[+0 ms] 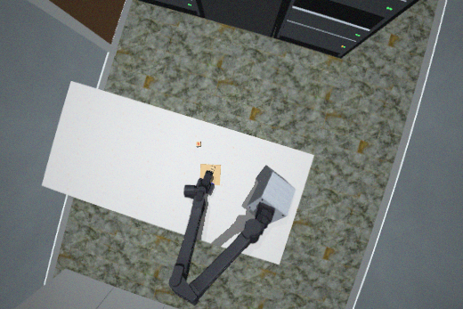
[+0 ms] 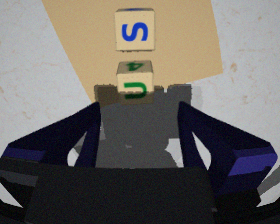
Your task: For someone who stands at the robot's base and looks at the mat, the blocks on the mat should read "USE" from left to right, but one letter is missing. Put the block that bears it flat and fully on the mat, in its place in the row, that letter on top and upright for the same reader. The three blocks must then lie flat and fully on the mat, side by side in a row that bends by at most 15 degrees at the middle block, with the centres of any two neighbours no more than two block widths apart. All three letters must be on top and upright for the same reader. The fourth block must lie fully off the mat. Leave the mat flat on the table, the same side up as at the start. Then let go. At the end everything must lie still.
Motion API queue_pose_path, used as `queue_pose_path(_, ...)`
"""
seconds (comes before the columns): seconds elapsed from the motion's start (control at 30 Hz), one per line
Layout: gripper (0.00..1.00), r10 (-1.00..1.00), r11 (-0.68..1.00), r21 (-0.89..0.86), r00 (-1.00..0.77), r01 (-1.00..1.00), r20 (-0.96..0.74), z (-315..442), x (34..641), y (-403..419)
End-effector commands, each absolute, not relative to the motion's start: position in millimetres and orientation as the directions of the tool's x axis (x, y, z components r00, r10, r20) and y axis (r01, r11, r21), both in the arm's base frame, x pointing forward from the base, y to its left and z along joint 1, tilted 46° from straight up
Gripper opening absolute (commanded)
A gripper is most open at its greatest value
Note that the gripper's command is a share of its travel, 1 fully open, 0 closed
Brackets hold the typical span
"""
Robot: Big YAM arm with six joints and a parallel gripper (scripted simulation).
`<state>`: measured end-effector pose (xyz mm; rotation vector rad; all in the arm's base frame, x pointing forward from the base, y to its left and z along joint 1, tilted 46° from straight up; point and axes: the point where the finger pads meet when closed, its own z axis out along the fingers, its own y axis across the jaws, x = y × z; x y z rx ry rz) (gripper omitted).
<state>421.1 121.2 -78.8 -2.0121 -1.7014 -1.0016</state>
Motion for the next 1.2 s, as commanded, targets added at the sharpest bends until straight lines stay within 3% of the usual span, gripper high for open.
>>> queue_pose_path(0.0,0.57,0.731,-0.248,0.217,0.035,0.944,0.682,-63.0,421.4,105.0)
queue_pose_path(0.57,0.57,0.732,-0.235,0.223,0.021,0.946,0.681,-46.1,415.8,96.0)
queue_pose_path(0.6,1.00,0.732,-0.235,0.228,0.018,0.945,0.681,-45.8,416.7,95.9)
queue_pose_path(1.17,1.00,0.731,-0.247,0.219,0.034,0.944,0.682,-41.2,411.8,85.4)
